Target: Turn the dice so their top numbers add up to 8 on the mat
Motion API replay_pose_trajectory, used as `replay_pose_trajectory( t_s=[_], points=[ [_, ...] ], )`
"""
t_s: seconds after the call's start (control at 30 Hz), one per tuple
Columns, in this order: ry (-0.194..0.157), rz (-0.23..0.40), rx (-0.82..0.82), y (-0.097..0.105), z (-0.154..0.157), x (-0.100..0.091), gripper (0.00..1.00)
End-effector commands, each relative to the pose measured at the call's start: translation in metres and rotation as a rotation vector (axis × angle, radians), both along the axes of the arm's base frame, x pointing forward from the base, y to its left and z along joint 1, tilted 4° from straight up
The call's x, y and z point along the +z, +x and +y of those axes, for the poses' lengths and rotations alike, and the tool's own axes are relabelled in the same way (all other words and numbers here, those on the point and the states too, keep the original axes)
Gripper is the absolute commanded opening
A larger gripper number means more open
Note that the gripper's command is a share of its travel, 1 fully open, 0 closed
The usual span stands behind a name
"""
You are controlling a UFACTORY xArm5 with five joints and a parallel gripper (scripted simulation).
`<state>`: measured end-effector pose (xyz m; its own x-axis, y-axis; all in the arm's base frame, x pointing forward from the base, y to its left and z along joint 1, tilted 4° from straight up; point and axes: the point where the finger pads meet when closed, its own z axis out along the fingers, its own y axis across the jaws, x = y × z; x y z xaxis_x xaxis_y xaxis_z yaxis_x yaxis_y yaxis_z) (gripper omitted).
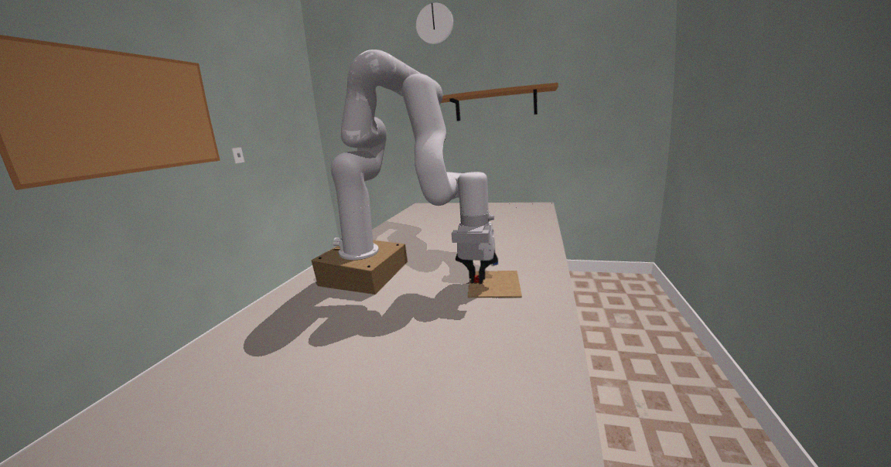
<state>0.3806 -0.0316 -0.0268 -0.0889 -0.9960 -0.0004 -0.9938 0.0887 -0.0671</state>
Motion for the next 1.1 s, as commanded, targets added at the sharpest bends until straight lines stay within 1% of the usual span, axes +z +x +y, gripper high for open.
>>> replay_pose_trajectory(
  t_s=[0.0, 0.97, 1.0, 1.07],
  points=[
    [0.000, -0.003, 0.000, 0.0011, -0.0001, 0.0008, 0.11],
    [0.000, -0.003, 0.000, 0.0011, -0.0001, 0.0008, 0.11],
    [0.000, -0.003, 0.000, 0.0011, -0.0001, 0.0008, 0.15],
    [0.000, -0.003, 0.000, 0.0011, -0.0001, 0.0008, 0.15]
  ],
)
